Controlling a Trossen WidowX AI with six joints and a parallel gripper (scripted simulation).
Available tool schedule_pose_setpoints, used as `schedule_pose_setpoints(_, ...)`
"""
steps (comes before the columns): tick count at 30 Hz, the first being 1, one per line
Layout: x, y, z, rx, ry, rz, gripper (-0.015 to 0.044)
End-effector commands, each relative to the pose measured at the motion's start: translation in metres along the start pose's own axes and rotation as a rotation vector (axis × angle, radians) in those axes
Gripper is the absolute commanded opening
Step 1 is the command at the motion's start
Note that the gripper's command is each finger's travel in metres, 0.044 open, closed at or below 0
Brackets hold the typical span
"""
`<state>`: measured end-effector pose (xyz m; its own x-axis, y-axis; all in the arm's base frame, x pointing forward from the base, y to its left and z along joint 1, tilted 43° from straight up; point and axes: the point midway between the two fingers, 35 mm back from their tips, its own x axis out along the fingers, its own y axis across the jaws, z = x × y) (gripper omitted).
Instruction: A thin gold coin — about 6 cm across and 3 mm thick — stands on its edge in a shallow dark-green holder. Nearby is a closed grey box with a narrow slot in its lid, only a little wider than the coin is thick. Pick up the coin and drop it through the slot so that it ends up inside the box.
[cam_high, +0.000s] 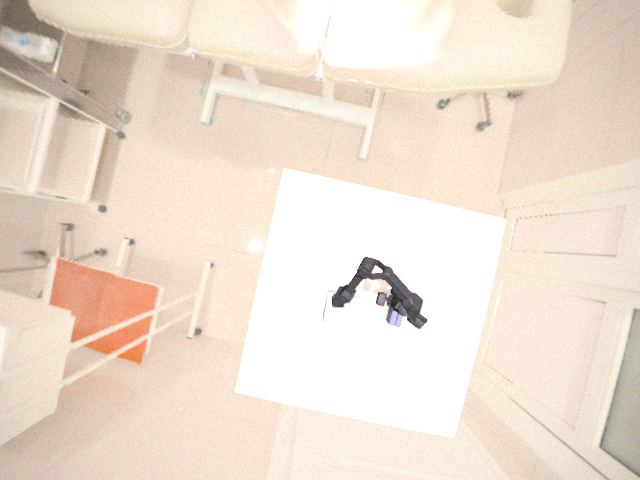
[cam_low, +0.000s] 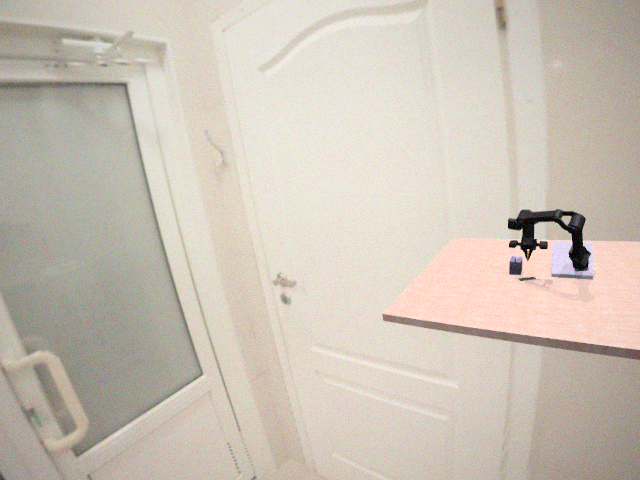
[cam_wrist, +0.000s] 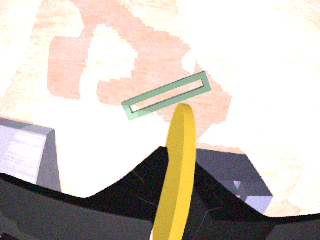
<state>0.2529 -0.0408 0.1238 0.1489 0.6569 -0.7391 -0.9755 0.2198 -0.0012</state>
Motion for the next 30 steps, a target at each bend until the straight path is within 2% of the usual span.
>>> schedule_pose_setpoints(1, -0.001, -0.005, -0.005, -0.009, 0.003, 0.001, 0.0000)
schedule_pose_setpoints(30, -0.004, -0.052, -0.060, -0.011, 0.007, -0.001, 0.0000)
